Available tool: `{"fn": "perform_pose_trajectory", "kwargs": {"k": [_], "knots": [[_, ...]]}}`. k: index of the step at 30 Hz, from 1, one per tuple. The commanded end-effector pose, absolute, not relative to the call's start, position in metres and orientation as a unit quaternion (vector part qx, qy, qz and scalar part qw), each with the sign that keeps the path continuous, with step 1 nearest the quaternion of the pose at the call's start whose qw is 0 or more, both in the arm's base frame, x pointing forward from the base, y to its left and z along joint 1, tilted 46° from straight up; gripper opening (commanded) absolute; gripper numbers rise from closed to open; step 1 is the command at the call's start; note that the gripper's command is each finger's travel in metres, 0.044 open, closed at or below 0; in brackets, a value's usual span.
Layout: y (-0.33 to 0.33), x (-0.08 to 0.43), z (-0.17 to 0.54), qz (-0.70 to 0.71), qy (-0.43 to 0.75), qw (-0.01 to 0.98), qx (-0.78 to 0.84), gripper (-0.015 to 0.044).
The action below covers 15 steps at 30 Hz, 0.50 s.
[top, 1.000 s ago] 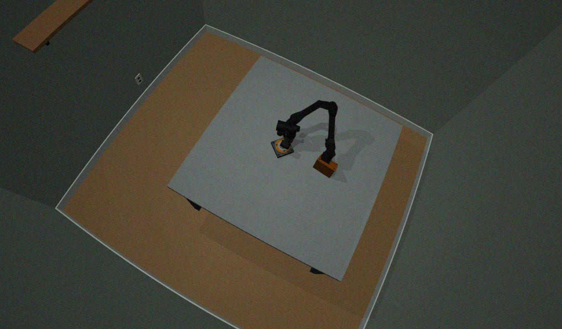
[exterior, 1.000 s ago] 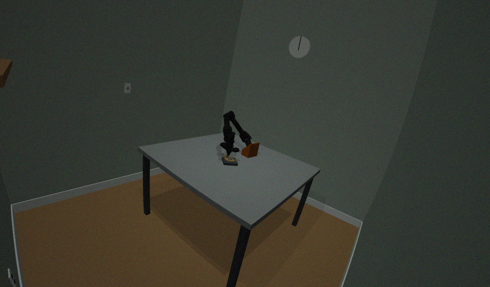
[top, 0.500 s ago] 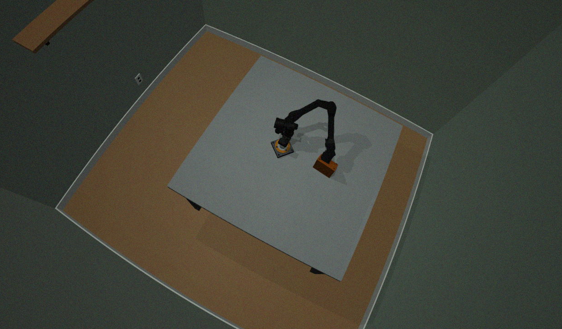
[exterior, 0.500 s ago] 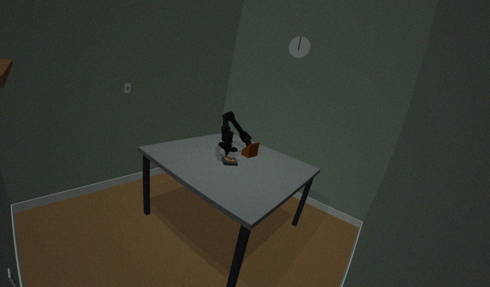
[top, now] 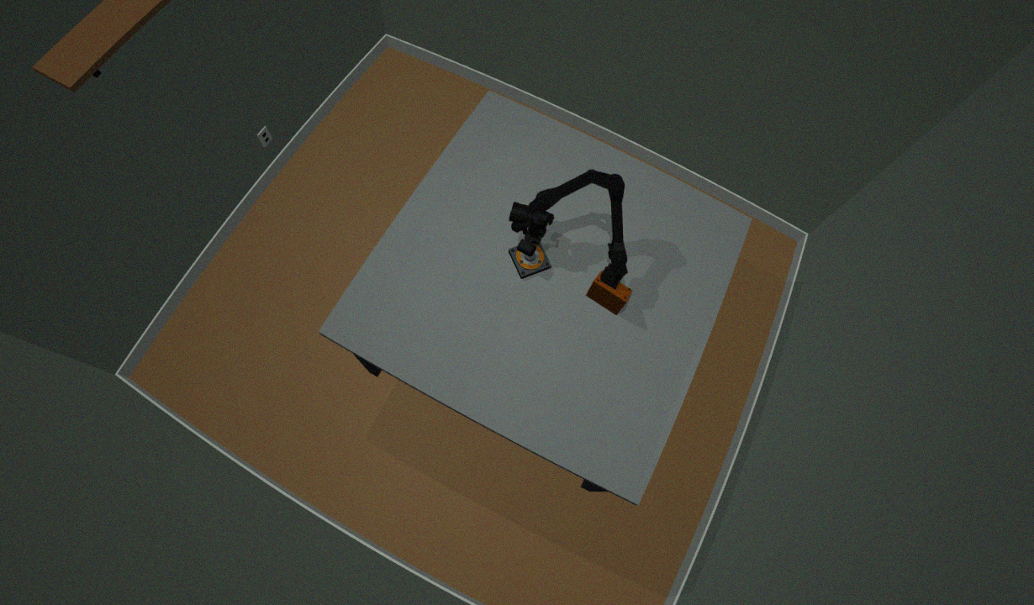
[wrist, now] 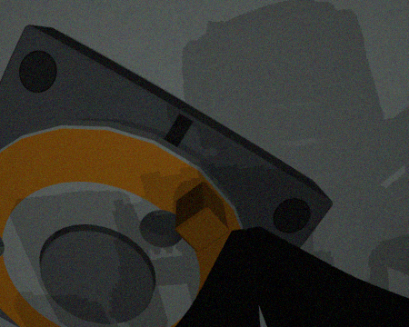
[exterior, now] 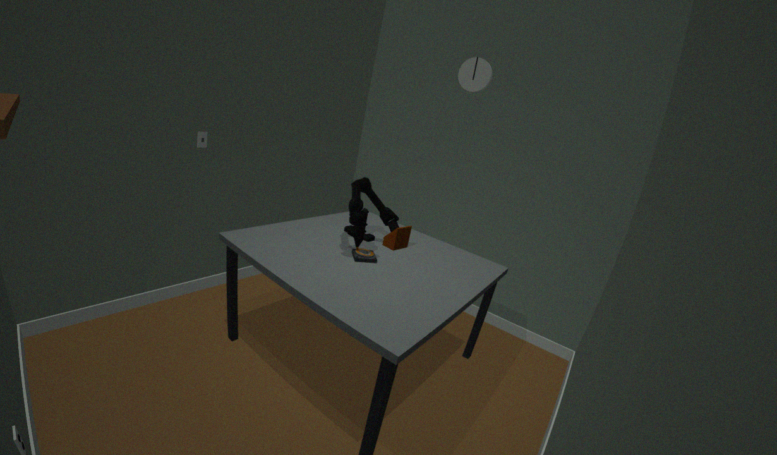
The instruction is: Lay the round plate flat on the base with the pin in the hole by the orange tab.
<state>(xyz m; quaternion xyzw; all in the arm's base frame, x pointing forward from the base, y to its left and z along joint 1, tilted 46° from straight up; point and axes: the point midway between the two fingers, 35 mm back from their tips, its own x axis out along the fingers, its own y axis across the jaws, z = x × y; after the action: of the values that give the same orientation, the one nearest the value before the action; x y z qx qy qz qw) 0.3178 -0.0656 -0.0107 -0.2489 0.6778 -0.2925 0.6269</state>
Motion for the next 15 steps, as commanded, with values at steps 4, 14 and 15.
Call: {"fn": "perform_pose_trajectory", "kwargs": {"k": [4, 14, 15], "knots": [[-0.0649, 0.324, -0.0144, -0.291, 0.68, 0.624, -0.253, 0.0], [-0.0632, 0.3287, -0.0162, -0.291, 0.68, 0.624, -0.253, 0.0], [-0.0631, 0.3292, -0.0164, -0.291, 0.68, 0.624, -0.253, 0.0]]}}
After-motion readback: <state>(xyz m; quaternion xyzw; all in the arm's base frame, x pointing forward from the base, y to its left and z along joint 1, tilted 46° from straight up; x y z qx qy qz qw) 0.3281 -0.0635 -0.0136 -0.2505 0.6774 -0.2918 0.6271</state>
